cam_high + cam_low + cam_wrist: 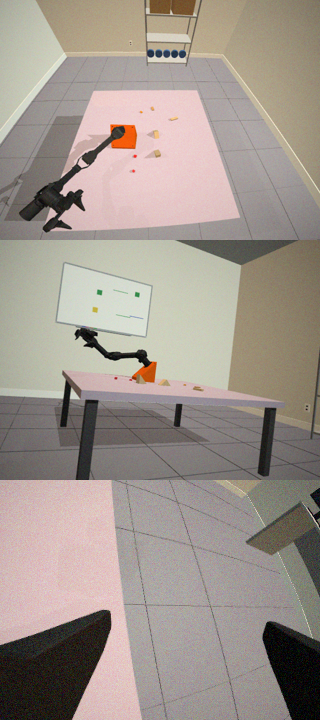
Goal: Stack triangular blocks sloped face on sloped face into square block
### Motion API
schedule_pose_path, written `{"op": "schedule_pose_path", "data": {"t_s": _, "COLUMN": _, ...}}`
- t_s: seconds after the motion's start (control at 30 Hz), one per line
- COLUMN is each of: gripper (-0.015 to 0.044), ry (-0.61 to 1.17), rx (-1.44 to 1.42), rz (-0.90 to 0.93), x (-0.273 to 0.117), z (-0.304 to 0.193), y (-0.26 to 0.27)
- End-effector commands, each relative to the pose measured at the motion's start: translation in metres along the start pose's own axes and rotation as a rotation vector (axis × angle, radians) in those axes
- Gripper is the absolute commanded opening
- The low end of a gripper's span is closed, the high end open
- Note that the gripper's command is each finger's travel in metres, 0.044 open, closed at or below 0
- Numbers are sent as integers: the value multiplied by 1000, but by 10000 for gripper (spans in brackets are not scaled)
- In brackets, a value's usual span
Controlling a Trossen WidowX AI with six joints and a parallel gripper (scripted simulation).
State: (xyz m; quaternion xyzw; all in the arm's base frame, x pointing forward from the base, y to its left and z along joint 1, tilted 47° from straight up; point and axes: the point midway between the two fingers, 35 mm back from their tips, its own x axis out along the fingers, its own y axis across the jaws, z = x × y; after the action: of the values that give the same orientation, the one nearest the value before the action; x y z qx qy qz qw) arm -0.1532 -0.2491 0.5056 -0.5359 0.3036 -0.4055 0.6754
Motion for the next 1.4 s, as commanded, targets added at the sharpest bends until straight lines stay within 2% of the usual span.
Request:
{"op": "schedule_pose_path", "data": {"t_s": 0.0, "gripper": 426, "ry": -6, "rx": -7, "rz": -1, "x": 1, "z": 2, "y": 0}}
{"op": "schedule_pose_path", "data": {"t_s": 0.03, "gripper": 440, "ry": -23, "rx": -27, "rz": -3, "x": 3, "z": 10, "y": 0}}
{"op": "schedule_pose_path", "data": {"t_s": 0.43, "gripper": 440, "ry": -229, "rx": -305, "rz": -4, "x": 11, "z": 183, "y": -4}}
{"op": "schedule_pose_path", "data": {"t_s": 0.77, "gripper": 440, "ry": -290, "rx": -444, "rz": 11, "x": 3, "z": 272, "y": 14}}
{"op": "schedule_pose_path", "data": {"t_s": 1.17, "gripper": 440, "ry": -343, "rx": -635, "rz": 153, "x": 0, "z": 429, "y": 109}}
{"op": "schedule_pose_path", "data": {"t_s": 1.37, "gripper": 440, "ry": -390, "rx": -696, "rz": 219, "x": -6, "z": 470, "y": 152}}
